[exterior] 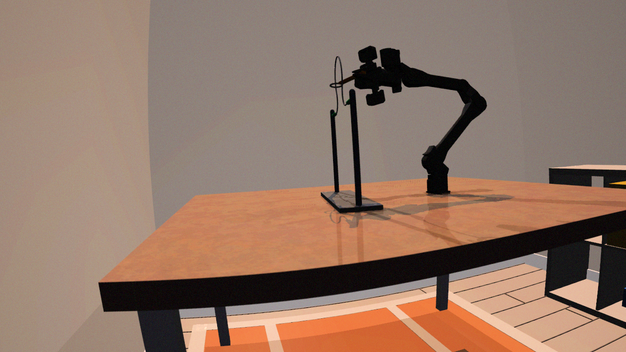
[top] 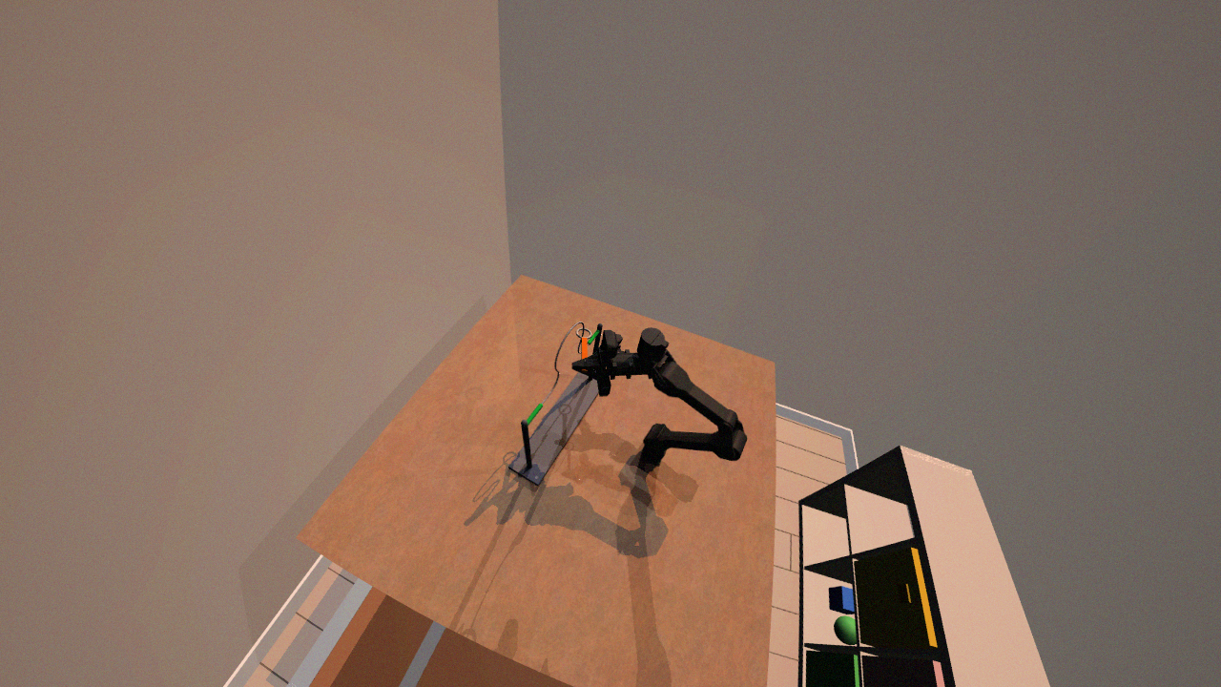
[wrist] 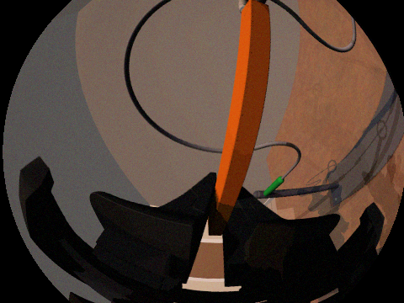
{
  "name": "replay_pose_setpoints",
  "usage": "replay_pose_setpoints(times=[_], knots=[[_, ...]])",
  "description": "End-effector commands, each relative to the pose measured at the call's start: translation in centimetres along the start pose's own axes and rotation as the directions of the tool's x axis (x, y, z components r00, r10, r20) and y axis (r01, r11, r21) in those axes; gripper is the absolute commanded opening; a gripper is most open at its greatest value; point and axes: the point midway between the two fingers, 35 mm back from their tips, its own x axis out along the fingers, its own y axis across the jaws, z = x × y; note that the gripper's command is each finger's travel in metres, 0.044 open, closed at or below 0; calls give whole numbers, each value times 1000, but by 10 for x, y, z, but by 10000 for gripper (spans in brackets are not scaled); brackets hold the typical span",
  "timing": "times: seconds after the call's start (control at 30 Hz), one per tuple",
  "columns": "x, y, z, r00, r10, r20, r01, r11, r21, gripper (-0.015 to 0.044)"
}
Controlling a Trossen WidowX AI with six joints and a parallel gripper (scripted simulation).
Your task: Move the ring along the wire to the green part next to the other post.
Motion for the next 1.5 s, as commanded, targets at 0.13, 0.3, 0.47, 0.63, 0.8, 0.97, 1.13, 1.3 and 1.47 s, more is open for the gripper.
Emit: replay_pose_setpoints(times=[0.13,0.3,0.47,0.63,0.8,0.97,1.13,1.3,1.47], knots=[[2,-3,1,997,-71,8,71,994,-86,-150],[2,-5,1,993,-116,19,117,983,-143,-150],[2,-8,2,987,-159,32,162,966,-199,-150],[2,-10,2,979,-199,49,205,945,-254,-150],[2,-12,3,969,-238,68,247,919,-307,-150],[1,-15,3,958,-274,89,287,888,-359,-150],[1,-17,4,945,-307,111,325,853,-408,-150],[0,-19,5,931,-338,136,362,814,-454,-150],[0,-21,7,916,-367,163,397,771,-498,-150]])
